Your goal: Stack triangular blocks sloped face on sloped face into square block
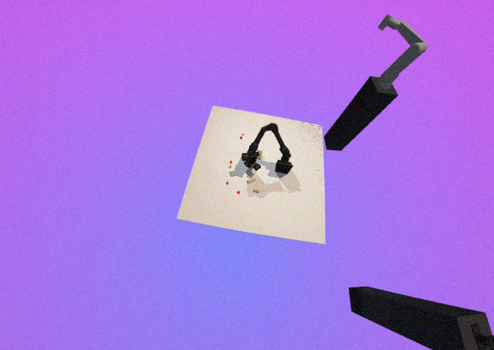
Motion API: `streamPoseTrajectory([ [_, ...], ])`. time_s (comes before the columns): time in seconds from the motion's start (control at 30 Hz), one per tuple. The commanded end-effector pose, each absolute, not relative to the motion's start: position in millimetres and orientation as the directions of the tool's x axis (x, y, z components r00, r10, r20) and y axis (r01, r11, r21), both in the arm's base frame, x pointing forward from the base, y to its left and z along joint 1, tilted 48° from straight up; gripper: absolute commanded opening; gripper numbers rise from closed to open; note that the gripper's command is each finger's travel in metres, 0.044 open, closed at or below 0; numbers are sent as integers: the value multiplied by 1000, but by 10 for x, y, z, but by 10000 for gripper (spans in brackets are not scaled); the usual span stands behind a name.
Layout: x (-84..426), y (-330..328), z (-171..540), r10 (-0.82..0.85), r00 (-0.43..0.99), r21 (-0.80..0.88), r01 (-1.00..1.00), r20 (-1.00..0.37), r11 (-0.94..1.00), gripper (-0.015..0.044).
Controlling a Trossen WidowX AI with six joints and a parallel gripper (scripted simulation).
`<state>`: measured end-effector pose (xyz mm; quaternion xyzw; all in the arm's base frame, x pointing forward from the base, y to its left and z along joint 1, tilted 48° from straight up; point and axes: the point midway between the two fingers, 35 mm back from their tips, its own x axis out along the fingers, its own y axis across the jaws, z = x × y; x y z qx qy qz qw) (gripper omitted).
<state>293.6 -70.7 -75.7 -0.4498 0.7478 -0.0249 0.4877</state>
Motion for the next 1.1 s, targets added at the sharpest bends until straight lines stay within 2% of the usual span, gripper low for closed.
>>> streamPoseTrajectory([
  [0.0,3011,-675,-780,-736,-184,-486,-643,-652,591,0],
  [0.5,3228,-578,-935,-805,-449,-487,-642,-387,592,0],
  [0.53,3185,-586,-902,-799,-415,-480,-644,-435,596,26],
  [1.07,3185,-586,-902,-799,-415,-480,-644,-435,596,440],
])
